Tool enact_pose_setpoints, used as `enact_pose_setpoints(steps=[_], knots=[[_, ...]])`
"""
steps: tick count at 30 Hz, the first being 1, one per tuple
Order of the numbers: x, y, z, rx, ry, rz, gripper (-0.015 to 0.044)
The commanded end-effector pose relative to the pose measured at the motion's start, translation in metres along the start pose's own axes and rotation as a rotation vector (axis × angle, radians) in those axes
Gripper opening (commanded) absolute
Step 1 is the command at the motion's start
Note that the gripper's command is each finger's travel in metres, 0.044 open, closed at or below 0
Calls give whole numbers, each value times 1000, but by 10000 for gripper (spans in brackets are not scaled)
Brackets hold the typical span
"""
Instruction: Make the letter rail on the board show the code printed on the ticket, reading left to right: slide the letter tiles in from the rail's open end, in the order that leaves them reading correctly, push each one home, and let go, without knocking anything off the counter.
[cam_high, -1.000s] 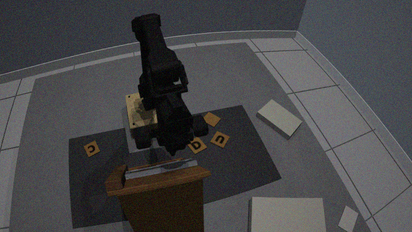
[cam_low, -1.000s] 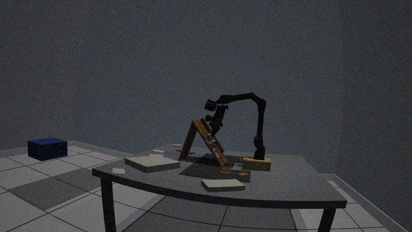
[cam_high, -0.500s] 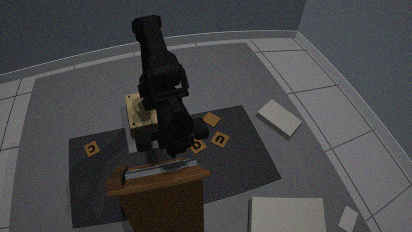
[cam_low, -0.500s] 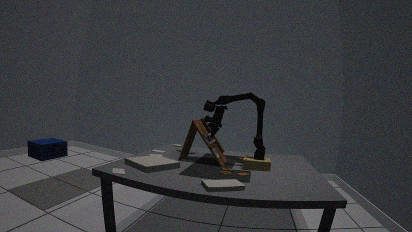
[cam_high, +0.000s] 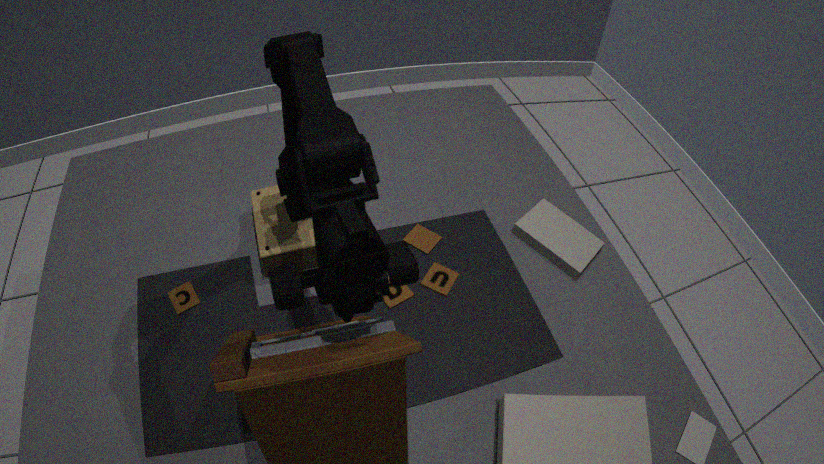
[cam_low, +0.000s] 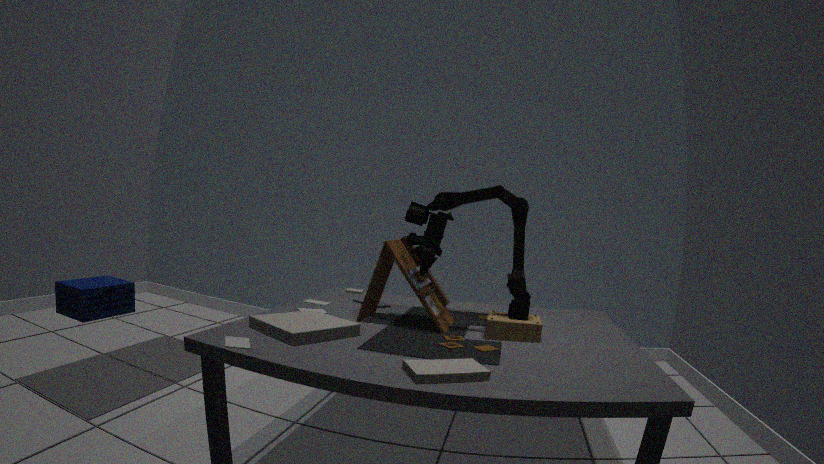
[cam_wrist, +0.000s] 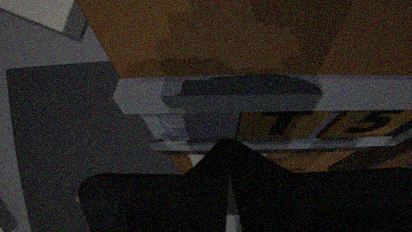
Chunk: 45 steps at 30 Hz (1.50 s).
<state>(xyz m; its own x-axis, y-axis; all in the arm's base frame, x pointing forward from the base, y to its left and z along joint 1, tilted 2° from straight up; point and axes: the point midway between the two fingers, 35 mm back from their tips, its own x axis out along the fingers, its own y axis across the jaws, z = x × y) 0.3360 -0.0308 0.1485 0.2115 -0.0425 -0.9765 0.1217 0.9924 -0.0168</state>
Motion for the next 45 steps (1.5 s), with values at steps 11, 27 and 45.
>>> enact_pose_setpoints(steps=[11, 27, 45], knots=[[5, -1, 5, 0, -1, -4, 0], [11, -1, 11, 0, -2, -4, 0], [10, -5, 9, 0, -2, -4, 0]])
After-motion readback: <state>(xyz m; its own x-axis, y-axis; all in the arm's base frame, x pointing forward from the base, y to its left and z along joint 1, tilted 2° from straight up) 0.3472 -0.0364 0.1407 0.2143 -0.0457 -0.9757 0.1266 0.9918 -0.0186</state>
